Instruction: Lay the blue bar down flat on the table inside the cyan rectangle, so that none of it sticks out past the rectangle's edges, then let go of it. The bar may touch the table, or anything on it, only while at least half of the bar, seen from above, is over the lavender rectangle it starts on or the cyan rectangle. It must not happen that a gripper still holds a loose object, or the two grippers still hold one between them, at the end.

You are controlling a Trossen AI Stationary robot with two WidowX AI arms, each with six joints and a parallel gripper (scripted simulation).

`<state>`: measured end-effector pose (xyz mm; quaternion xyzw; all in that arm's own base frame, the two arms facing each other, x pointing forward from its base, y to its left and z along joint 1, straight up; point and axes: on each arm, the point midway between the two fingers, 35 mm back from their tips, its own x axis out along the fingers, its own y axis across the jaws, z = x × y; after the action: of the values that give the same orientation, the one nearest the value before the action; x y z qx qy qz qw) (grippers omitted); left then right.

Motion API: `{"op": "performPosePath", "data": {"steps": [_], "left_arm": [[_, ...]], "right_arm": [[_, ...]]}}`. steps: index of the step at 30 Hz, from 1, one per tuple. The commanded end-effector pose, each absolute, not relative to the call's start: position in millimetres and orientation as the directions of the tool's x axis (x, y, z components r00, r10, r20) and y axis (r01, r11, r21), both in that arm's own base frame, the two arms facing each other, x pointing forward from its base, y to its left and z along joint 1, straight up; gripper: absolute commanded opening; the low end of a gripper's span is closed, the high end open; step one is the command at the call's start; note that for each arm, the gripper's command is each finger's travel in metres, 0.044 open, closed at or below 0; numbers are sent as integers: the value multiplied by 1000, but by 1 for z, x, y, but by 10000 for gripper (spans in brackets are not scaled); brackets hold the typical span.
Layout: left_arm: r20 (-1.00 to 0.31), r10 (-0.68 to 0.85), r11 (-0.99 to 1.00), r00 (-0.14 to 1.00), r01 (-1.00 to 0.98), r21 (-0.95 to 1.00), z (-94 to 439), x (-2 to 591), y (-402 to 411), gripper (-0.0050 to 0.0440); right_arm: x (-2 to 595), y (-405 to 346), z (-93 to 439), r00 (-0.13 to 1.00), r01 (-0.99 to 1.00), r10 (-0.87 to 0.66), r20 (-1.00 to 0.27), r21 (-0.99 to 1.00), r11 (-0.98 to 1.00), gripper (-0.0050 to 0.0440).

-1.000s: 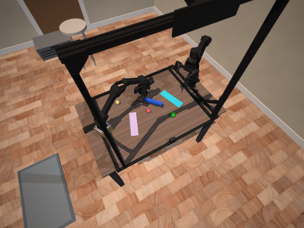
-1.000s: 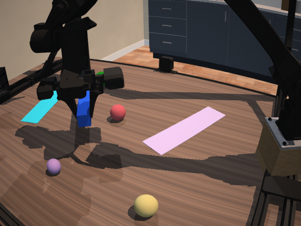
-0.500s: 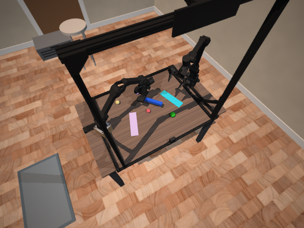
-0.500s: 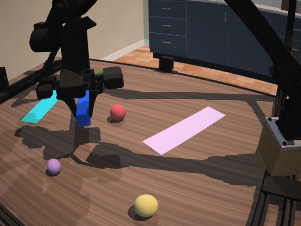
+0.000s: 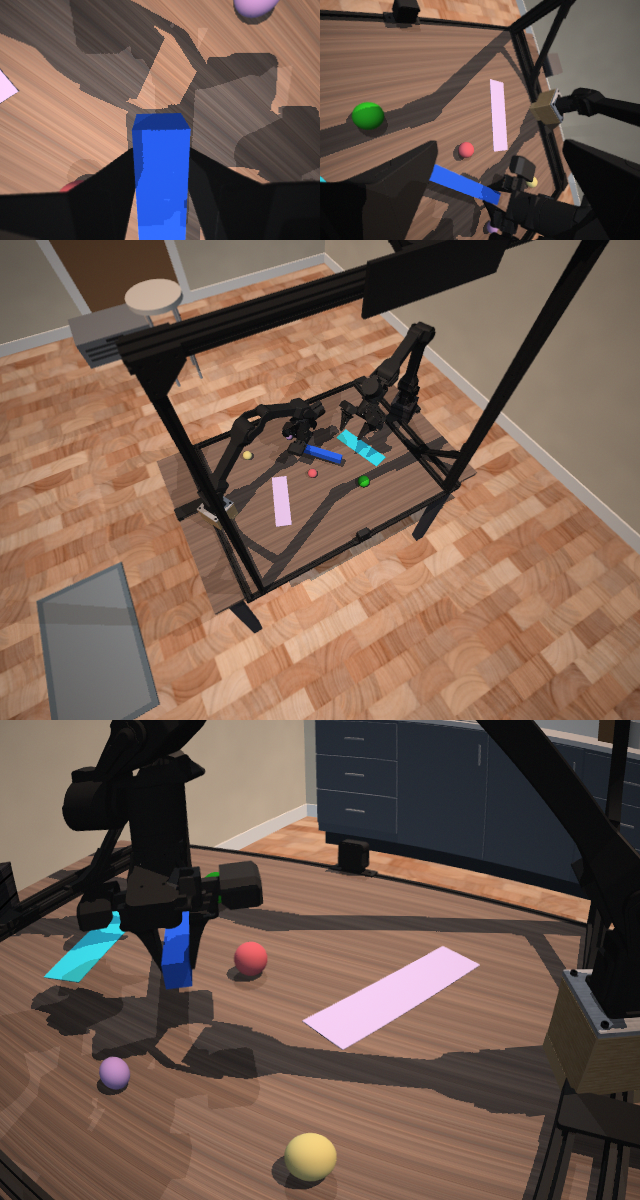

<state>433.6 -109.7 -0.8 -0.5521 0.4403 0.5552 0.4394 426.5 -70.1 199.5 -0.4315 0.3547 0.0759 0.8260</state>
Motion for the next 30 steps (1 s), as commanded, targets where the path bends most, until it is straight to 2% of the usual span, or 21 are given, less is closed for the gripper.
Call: {"op": "performPosePath", "data": {"steps": [1,4,18,20,30], "left_arm": [[-1000,0,-229,0,-973,0,0,435,-110,0],[-1000,0,-229,0,-973,0,0,435,-110,0],[-1000,0,-229,0,-973,0,0,435,-110,0],[-1000,0,-229,0,-973,0,0,435,-110,0],[-1000,0,-229,0,-973,0,0,435,-110,0]], "right_arm": [[435,-80,180,669,-536,-196,-717,-648,542,440],[436,-83,174,649,-567,-198,-735,-640,519,440],[446,-115,94,325,-918,-203,-924,-360,168,440],[446,-115,94,325,-918,-203,-924,-360,168,440],[437,-134,36,65,-993,-177,-982,-46,-107,440]]}}
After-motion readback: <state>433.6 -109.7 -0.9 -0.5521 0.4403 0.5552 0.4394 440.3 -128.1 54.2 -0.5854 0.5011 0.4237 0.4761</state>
